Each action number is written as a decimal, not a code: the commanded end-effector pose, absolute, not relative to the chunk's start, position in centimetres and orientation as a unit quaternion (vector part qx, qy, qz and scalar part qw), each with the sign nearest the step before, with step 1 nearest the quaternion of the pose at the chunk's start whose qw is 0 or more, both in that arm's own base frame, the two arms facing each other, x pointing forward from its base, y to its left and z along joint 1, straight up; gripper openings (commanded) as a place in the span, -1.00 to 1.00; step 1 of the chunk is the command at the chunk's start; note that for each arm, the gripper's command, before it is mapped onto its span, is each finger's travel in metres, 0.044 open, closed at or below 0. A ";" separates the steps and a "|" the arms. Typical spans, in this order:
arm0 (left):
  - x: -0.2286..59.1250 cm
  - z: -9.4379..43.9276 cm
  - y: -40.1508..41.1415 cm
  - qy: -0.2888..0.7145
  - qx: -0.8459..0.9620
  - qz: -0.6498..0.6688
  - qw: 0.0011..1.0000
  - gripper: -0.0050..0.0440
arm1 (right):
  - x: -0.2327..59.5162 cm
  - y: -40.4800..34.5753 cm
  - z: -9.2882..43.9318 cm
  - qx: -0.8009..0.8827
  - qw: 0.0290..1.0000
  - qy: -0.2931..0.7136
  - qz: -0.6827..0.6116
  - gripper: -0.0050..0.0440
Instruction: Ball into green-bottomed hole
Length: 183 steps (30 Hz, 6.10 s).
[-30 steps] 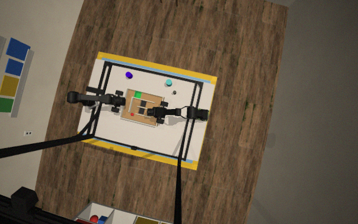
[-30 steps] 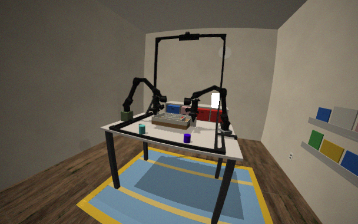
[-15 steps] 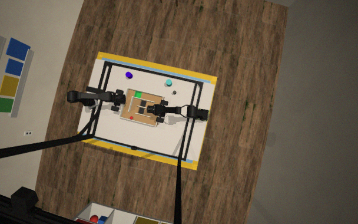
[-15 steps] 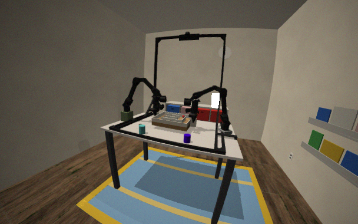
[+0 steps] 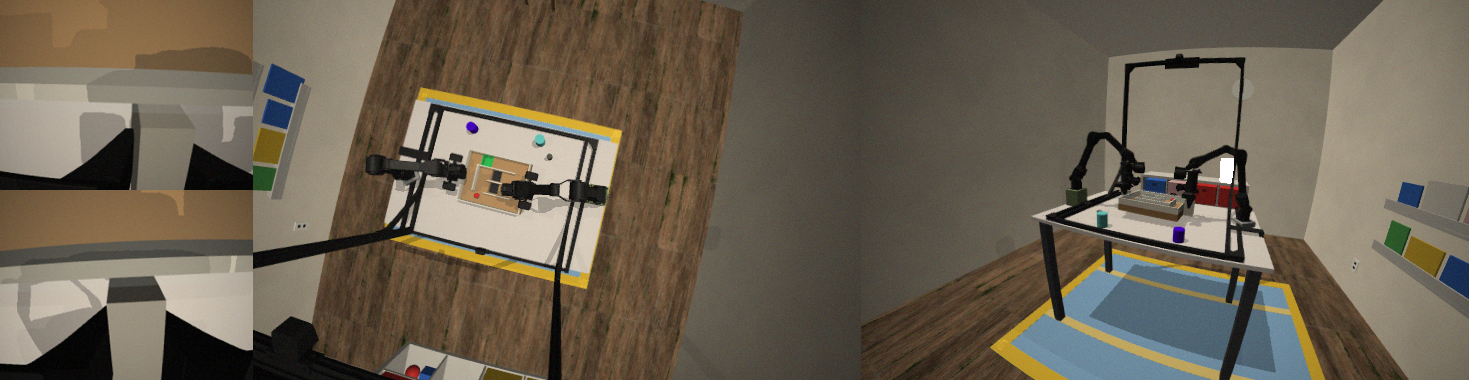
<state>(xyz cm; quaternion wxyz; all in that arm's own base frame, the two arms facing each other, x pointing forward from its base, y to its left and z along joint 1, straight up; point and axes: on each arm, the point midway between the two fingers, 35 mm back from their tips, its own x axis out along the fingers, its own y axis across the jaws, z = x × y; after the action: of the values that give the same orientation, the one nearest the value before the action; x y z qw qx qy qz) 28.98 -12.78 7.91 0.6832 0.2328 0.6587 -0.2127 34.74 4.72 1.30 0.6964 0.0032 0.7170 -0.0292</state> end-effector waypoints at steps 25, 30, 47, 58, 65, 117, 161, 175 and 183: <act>28.9 8.9 -12.8 0.671 0.241 -0.205 0.670 -0.71 | 34.8 4.7 0.6 0.000 0.712 0.701 -0.033 -0.71; 28.8 8.2 -12.7 0.661 0.234 -0.211 0.681 -0.71 | 34.9 4.7 1.3 0.002 0.700 0.713 -0.030 -0.71; 29.0 8.5 -12.5 0.672 0.214 -0.232 0.670 -0.71 | 34.8 4.5 1.0 0.026 0.705 0.709 -0.007 -0.71; 29.1 9.4 -12.8 0.682 0.238 -0.208 0.659 -0.71 | 34.7 4.7 0.0 0.006 0.722 0.691 -0.027 -0.71; 29.0 8.7 -12.6 0.672 0.226 -0.220 0.670 -0.71 | 34.8 4.6 0.8 0.014 0.709 0.705 -0.019 -0.71; 29.0 8.4 -12.5 0.670 0.213 -0.233 0.672 -0.71 | 34.9 4.5 1.1 0.025 0.703 0.710 -0.007 -0.71; 28.9 8.4 -12.7 0.664 0.234 -0.212 0.678 -0.71 | 34.9 4.7 1.1 0.004 0.703 0.710 -0.029 -0.71; 29.1 8.7 -12.4 0.679 0.206 -0.239 0.662 -0.71 | 34.8 4.3 0.8 0.034 0.710 0.703 0.002 -0.71; 29.0 8.6 -12.6 0.672 0.223 -0.223 0.670 -0.71 | 34.8 4.6 0.9 0.017 0.708 0.706 -0.016 -0.71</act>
<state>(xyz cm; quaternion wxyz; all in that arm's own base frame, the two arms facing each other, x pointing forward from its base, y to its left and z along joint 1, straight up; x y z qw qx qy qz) 29.15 -12.44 8.57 0.6652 0.2153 0.6768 -0.2305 34.78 4.34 0.60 0.7085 0.0254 0.7052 -0.0074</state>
